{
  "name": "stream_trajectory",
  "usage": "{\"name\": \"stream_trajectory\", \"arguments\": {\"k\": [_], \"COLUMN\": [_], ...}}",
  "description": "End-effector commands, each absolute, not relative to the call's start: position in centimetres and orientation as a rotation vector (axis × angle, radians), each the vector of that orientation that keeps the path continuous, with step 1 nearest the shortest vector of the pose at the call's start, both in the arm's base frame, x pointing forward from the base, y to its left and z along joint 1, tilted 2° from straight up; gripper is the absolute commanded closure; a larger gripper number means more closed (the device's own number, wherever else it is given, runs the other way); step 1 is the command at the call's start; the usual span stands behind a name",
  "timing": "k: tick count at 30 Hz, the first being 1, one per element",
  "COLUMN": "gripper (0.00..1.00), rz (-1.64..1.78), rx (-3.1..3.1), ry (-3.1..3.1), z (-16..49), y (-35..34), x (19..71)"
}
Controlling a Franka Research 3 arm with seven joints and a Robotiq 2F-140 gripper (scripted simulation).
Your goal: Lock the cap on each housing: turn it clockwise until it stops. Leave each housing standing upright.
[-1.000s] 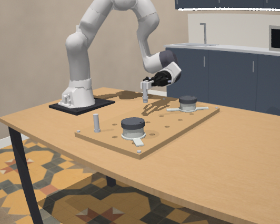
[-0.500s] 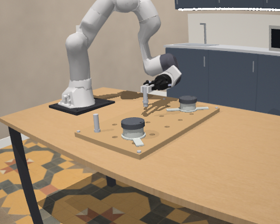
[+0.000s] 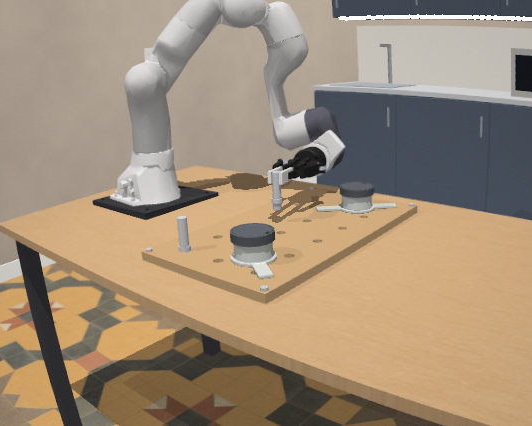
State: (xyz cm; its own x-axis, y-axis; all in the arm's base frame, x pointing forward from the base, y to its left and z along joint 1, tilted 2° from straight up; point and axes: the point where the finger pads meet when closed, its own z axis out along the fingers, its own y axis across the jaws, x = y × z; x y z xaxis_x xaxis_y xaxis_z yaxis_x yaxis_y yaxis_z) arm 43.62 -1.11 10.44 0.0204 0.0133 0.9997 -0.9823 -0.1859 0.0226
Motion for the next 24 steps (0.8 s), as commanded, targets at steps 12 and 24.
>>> {"name": "stream_trajectory", "arguments": {"k": [12, 24], "gripper": [0.90, 0.90], "rz": [1.342, 1.342], "rx": [1.338, 1.338], "ry": [-1.103, -1.103], "z": [9.2, 8.3], "y": [-1.1, -1.1], "x": [43.6, 43.6]}}
